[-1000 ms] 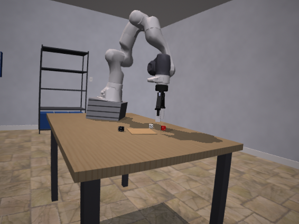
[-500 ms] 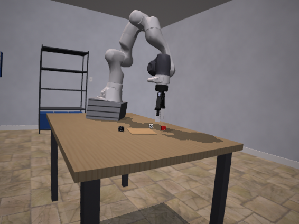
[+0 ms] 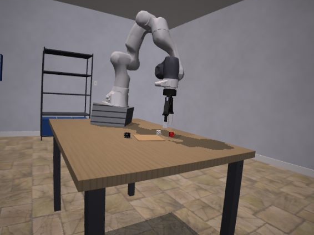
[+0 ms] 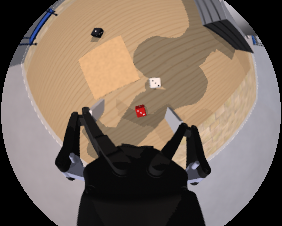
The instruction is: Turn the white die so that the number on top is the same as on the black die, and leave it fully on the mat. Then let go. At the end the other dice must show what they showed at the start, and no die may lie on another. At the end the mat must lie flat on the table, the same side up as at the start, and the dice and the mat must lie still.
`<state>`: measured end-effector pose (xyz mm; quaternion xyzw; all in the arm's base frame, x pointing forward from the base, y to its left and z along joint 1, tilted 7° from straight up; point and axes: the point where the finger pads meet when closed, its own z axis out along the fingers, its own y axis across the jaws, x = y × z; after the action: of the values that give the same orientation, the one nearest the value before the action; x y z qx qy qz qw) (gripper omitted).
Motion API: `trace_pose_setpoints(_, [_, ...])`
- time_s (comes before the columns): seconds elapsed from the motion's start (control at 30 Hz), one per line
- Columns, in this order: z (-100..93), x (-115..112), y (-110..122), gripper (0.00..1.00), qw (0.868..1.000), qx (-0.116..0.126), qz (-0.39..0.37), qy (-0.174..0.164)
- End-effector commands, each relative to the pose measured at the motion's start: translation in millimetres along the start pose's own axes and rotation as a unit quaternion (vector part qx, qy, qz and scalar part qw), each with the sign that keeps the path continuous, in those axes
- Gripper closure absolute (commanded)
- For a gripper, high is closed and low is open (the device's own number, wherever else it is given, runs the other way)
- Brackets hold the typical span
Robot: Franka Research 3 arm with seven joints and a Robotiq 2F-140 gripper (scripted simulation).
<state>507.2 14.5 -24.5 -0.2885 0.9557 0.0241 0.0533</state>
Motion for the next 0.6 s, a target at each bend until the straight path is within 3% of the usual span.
trace_pose_setpoints(0.0, [0.5, 0, 0, 0.0, 1.0, -0.001, 0.003, 0.001])
trace_pose_setpoints(0.17, [-1.0, 0, 0, 0.0, 1.0, -0.001, 0.003, 0.001])
trace_pose_setpoints(0.4, [-18.5, 0, 0, 0.0, 1.0, -0.001, 0.003, 0.001])
trace_pose_setpoints(0.57, [-52.0, 0, 0, 0.0, 1.0, -0.001, 0.003, 0.001])
